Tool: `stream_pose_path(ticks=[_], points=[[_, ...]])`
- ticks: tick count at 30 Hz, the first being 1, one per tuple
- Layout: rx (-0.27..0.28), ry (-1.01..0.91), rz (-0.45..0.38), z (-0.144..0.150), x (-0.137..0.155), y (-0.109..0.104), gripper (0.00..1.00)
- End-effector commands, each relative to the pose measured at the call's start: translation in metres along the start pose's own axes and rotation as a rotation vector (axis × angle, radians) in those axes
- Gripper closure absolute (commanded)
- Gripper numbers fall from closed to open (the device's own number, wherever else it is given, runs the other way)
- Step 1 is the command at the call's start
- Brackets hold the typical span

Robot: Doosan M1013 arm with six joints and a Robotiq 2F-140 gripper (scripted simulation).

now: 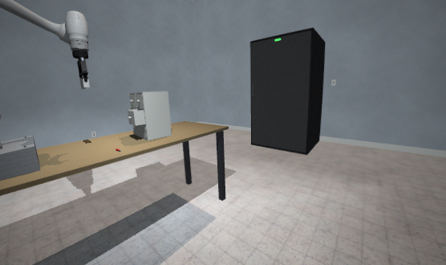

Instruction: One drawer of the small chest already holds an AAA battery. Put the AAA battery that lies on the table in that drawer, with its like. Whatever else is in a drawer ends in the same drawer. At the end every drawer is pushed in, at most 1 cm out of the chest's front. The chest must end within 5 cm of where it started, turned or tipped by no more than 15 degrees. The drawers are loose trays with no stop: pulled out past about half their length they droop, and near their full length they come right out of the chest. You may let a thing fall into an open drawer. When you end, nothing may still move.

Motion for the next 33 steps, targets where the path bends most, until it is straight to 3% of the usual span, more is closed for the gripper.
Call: stream_pose_path(ticks=[1, 8, 22, 33], points=[[-0.001, 0.000, -0.002, 0.000, 0.000, -0.040, 0.00], [-0.001, 0.000, -0.002, 0.000, 0.000, -0.057, 0.00], [0.000, 0.134, -0.002, 0.002, -0.007, -0.058, 0.00], [-0.005, 0.682, -0.002, 0.011, -0.040, -0.061, 0.00]])
Point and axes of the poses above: the point where the finger pads meet when closed, its own y axis out along the fingers, its own z axis across the jaws, x = y × z, the point moved 4 cm from there along -y, back along the fingers, and after that the axes turned 11 degrees about -y, right-handed, at the moved point
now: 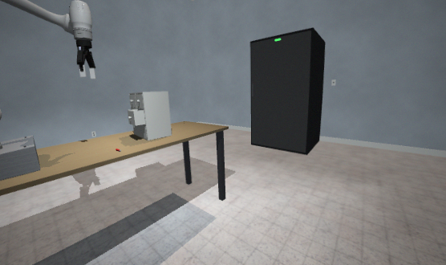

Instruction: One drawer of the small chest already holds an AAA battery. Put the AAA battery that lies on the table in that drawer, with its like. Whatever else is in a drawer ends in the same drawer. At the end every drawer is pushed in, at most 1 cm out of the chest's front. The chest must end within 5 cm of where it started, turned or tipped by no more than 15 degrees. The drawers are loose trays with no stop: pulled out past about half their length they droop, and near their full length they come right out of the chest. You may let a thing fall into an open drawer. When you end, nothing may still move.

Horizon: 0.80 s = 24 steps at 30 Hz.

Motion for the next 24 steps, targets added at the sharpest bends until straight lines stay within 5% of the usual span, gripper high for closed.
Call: stream_pose_path(ticks=[1, 24], points=[[0.008, 0.279, 0.003, -0.004, -0.021, -0.001, 0.00], [-0.031, 1.307, -0.002, -0.017, -0.105, 0.001, 0.00]])
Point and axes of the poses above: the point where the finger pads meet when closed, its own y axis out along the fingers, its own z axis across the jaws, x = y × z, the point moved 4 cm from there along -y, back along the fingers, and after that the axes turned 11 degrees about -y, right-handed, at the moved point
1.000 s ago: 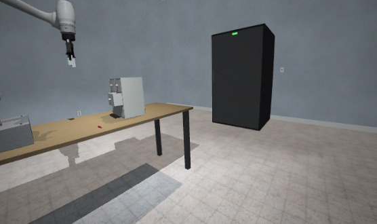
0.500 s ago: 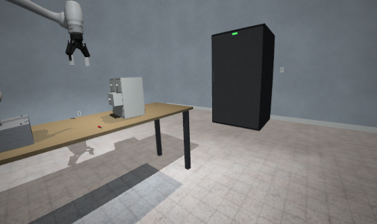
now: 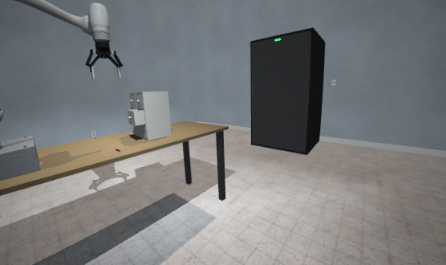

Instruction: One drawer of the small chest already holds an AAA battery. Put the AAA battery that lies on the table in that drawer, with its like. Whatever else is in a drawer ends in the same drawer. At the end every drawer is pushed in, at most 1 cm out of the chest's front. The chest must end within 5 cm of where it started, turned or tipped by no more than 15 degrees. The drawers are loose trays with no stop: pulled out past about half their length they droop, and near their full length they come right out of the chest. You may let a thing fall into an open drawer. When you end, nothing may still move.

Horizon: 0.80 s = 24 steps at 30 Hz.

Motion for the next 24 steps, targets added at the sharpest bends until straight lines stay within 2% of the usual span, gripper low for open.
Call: stream_pose_path(ticks=[1, 14, 16, 17, 24], points=[[0.001, 0.279, 0.012, -0.013, -0.004, 0.001, 0.00], [-0.008, 0.858, 0.008, -0.027, -0.009, 0.003, 0.00], [-0.008, 0.858, 0.008, -0.027, -0.009, 0.003, 0.00], [-0.008, 0.991, 0.010, -0.027, -0.009, 0.003, 0.00], [0.003, 1.289, 0.018, -0.036, -0.012, 0.012, 0.00]])
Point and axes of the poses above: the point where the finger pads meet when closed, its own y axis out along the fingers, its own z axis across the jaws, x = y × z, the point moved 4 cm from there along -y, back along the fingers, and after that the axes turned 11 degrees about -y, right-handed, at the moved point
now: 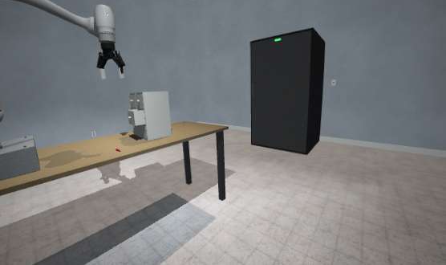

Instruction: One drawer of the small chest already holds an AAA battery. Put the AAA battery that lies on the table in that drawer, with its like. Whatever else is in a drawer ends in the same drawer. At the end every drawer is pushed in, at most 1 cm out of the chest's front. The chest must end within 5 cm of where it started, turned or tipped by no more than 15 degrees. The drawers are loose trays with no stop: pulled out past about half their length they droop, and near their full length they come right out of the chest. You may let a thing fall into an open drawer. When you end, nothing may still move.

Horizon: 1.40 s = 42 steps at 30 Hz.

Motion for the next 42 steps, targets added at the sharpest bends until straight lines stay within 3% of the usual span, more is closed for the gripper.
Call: stream_pose_path(ticks=[1, 7, 9, 10, 13, 20, 42], points=[[-0.002, 0.278, 0.027, -0.008, 0.008, 0.011, 0.00], [0.046, 0.545, 0.051, -0.032, 0.030, 0.044, 0.00], [0.046, 0.545, 0.051, -0.032, 0.030, 0.044, 0.00], [0.072, 0.678, 0.067, -0.038, 0.034, 0.050, 0.00], [0.122, 0.789, 0.082, -0.052, 0.046, 0.069, 0.00], [0.187, 0.880, 0.094, -0.075, 0.064, 0.099, 0.00], [0.195, 0.892, 0.096, -0.078, 0.066, 0.103, 0.00]])
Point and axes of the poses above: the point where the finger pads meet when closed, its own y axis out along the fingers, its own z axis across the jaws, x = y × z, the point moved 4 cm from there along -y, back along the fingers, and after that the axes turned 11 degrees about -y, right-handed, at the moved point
